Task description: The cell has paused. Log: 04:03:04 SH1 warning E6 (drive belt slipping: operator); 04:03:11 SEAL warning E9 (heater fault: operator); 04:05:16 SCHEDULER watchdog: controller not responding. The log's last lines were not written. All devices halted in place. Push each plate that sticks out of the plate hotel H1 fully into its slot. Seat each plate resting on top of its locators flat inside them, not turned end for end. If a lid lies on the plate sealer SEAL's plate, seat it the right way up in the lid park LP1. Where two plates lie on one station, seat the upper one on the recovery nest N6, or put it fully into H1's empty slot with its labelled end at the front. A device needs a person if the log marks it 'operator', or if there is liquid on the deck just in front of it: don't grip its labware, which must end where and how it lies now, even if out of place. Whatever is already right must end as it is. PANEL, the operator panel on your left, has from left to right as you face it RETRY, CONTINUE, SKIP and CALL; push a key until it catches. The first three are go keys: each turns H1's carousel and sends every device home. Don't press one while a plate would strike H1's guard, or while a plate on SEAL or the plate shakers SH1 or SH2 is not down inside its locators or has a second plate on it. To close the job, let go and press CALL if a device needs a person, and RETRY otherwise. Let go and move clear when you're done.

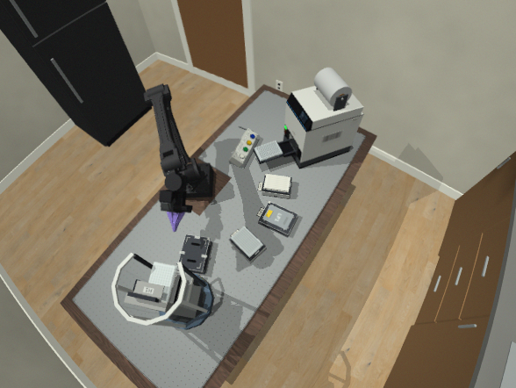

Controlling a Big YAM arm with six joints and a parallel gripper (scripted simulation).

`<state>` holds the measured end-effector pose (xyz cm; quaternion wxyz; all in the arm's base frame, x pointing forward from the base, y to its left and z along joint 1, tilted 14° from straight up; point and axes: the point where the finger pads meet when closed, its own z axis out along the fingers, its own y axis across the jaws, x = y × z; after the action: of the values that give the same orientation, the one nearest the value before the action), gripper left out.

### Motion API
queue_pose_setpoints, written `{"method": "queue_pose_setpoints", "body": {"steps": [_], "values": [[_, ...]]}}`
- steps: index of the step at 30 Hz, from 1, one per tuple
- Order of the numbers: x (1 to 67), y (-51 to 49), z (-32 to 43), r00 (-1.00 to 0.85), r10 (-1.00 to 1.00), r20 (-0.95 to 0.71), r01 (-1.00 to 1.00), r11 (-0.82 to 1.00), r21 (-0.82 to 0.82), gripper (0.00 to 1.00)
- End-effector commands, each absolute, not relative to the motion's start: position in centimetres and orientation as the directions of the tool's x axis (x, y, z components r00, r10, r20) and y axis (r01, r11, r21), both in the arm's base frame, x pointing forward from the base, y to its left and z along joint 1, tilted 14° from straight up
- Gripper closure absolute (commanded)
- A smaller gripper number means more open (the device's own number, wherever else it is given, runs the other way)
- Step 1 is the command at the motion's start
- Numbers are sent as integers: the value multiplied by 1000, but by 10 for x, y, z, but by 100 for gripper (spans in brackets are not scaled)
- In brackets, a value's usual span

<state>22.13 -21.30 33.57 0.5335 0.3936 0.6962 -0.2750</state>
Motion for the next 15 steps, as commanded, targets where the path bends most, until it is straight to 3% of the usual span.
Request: {"method": "queue_pose_setpoints", "body": {"steps": [1,6,15], "values": [[220,-208,343,-100,257,-961,839,541,58,100],[217,-204,351,-87,251,-964,838,542,65,100],[228,-222,294,-113,248,-962,845,533,38,100]]}}
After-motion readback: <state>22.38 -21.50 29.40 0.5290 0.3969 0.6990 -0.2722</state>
